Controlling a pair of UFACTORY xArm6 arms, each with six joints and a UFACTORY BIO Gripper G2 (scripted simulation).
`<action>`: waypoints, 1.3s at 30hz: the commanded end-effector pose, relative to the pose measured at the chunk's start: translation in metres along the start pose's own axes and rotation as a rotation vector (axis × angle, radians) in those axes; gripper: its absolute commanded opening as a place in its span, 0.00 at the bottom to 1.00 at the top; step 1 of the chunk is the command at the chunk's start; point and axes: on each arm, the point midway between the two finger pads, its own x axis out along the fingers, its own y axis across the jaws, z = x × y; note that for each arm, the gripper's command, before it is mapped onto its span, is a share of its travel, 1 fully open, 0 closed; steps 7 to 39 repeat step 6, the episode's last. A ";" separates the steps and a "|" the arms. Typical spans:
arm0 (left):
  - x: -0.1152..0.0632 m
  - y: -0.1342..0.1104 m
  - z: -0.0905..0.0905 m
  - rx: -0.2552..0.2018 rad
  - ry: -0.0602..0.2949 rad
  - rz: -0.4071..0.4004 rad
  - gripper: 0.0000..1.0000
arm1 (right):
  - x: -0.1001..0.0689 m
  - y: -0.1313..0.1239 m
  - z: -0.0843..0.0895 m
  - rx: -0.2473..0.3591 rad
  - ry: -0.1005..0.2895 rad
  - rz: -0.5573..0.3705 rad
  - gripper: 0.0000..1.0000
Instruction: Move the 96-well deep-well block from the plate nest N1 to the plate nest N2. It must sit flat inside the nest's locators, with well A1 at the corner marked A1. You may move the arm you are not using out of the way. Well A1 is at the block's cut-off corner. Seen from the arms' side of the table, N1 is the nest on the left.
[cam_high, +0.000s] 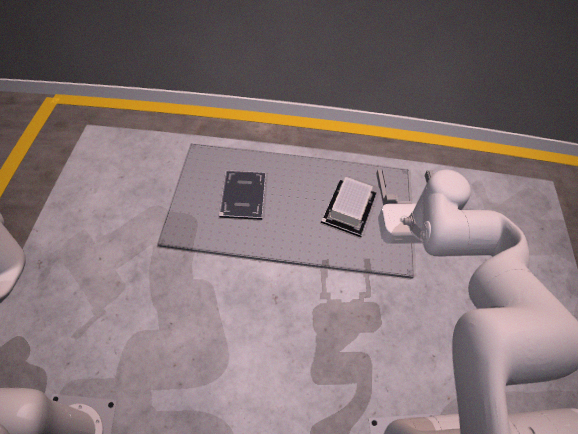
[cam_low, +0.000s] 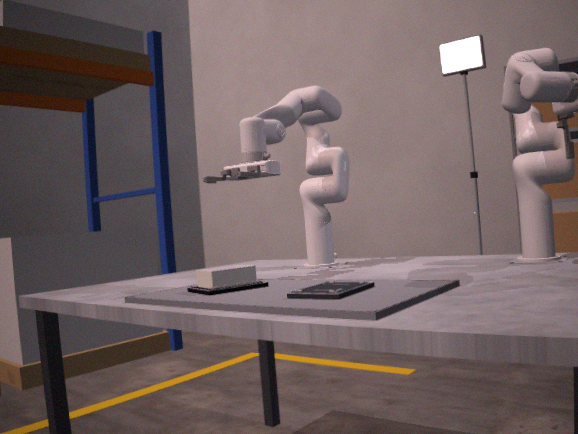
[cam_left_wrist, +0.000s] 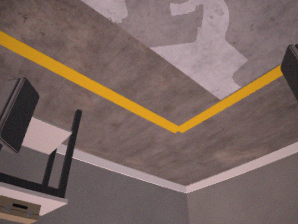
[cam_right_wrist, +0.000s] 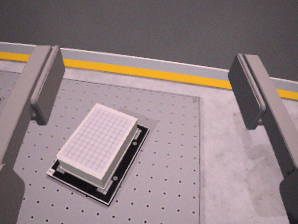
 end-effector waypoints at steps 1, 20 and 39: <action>-0.001 0.000 0.000 0.000 -0.001 0.002 1.00 | 0.001 0.000 0.003 0.000 -0.005 0.000 0.37; -0.001 0.000 0.000 0.000 -0.001 0.002 1.00 | 0.001 0.000 0.003 0.000 -0.005 0.000 0.37; -0.001 0.000 0.000 0.000 -0.001 0.002 1.00 | 0.001 0.000 0.003 0.000 -0.005 0.000 0.37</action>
